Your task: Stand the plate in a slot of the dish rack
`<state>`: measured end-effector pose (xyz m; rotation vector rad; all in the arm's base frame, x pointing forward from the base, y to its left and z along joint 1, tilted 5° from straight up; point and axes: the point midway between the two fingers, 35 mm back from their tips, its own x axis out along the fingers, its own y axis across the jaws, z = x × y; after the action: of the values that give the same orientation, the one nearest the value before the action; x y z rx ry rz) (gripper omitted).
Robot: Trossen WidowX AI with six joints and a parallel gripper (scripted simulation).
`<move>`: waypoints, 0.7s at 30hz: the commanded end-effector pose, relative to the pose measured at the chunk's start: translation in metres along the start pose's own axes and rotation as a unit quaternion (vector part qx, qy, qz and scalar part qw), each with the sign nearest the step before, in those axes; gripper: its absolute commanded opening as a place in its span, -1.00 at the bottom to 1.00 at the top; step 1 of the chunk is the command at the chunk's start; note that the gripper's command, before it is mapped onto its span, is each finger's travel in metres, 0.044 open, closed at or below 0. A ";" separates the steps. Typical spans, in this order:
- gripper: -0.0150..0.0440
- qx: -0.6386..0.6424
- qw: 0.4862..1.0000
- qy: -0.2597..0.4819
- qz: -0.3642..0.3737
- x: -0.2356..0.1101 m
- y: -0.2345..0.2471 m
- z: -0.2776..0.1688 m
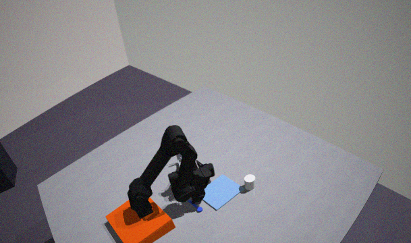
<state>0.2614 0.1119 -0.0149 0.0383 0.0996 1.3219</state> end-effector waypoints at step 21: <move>0.86 0.055 0.997 -0.001 -0.061 0.001 -0.051 0.113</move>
<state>0.3035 0.1063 0.0909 0.1137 0.1384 1.2468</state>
